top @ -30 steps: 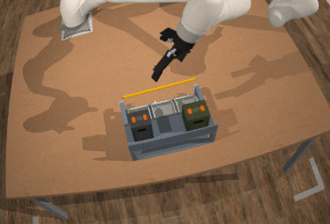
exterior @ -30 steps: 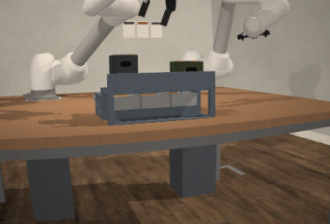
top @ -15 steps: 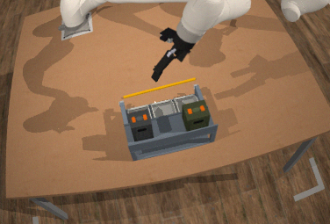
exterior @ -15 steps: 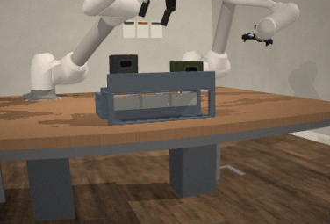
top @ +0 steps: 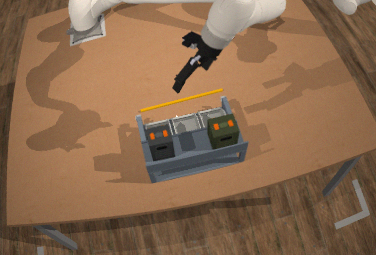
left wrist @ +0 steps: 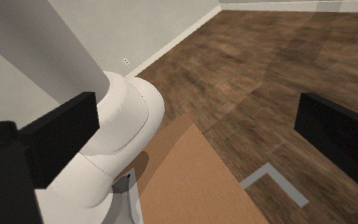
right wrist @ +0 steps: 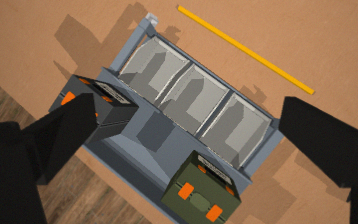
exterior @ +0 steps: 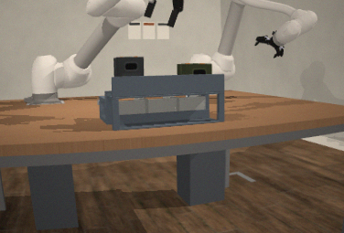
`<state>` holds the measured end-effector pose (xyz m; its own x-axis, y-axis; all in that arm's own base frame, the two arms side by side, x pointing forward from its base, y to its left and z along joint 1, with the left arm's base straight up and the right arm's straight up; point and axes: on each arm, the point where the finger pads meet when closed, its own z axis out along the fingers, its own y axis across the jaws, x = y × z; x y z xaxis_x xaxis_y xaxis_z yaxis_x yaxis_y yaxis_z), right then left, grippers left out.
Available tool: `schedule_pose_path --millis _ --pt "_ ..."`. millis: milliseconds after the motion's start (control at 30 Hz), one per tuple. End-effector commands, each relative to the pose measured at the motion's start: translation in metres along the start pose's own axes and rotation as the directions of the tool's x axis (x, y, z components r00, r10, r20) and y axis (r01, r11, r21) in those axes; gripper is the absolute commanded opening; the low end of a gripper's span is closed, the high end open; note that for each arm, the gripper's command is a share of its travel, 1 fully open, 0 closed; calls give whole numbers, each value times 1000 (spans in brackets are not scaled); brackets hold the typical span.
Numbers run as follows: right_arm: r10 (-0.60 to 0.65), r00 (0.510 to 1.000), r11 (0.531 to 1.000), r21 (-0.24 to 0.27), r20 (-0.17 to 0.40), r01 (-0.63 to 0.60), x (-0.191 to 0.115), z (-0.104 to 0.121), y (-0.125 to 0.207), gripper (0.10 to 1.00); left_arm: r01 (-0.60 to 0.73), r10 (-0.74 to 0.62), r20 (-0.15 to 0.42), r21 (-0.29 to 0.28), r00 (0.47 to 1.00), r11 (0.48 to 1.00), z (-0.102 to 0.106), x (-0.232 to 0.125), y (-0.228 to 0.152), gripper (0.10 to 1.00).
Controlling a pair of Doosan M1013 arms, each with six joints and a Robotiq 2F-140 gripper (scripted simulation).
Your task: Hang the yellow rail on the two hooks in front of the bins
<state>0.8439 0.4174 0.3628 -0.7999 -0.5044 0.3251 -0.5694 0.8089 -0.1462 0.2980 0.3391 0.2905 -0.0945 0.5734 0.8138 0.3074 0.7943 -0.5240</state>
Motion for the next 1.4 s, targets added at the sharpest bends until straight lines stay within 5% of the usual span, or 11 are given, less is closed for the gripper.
schedule_pose_path --millis 0,333,667,733,1033,1233,1367 --pt "0 1000 1000 0 2 0 1 -1 0 1000 -114 111 74 40 991 993 30 0 7 1000" --pt "0 1000 1000 0 2 0 1 -1 0 1000 -347 320 263 60 910 936 92 -6 15 1000" --pt "0 1000 1000 0 2 0 1 -1 0 1000 -574 518 495 -46 698 818 164 -21 15 1000" --pt "0 1000 1000 0 2 0 1 -1 0 1000 -574 518 495 -46 698 818 164 -21 15 1000" --pt "0 1000 1000 0 2 0 1 -1 0 1000 -668 634 631 -235 448 706 218 -40 9 1000" --pt "0 1000 1000 0 2 0 1 -1 0 1000 -667 688 668 -379 282 641 248 -53 3 1000" --pt "0 1000 1000 0 2 0 1 -1 0 1000 -657 704 672 -426 231 622 257 -57 1 1000"
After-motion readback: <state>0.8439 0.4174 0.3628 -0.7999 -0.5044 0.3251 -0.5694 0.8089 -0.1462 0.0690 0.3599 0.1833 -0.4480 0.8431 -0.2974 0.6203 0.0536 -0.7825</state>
